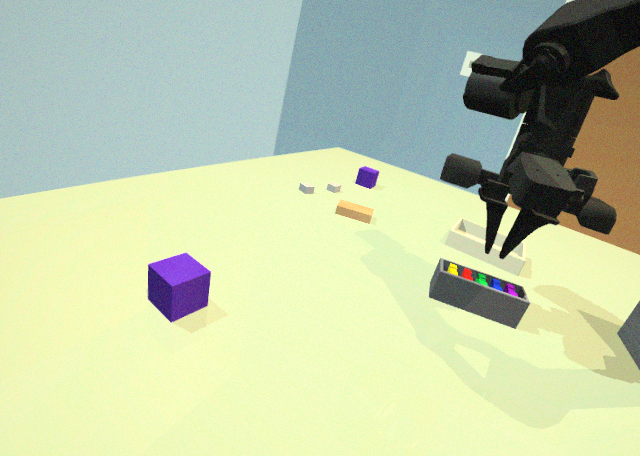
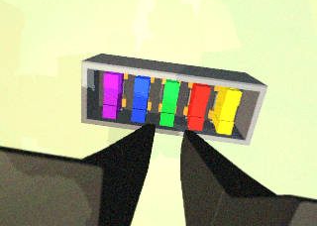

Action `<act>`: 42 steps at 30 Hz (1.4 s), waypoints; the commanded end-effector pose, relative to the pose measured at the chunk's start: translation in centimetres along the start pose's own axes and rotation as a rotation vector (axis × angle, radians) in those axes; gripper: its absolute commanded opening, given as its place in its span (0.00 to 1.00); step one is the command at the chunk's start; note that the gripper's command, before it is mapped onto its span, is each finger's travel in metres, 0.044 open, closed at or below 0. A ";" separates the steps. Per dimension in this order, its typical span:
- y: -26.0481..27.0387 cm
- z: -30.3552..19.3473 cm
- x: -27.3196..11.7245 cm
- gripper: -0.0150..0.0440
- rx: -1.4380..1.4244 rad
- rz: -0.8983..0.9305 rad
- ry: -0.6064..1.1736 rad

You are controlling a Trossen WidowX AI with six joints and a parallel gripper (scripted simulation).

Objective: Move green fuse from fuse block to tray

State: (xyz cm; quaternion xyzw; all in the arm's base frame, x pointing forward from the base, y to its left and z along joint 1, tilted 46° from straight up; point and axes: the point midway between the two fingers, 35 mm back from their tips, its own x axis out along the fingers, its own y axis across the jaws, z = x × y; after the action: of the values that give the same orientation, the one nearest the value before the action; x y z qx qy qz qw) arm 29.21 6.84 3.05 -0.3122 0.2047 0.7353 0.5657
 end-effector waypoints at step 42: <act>0.1 0.3 3.1 0.37 -0.034 0.001 0.005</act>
State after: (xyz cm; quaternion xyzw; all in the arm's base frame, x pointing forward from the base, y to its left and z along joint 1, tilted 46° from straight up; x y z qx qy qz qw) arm 28.49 9.12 1.11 -0.3257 0.1945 0.7386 0.5573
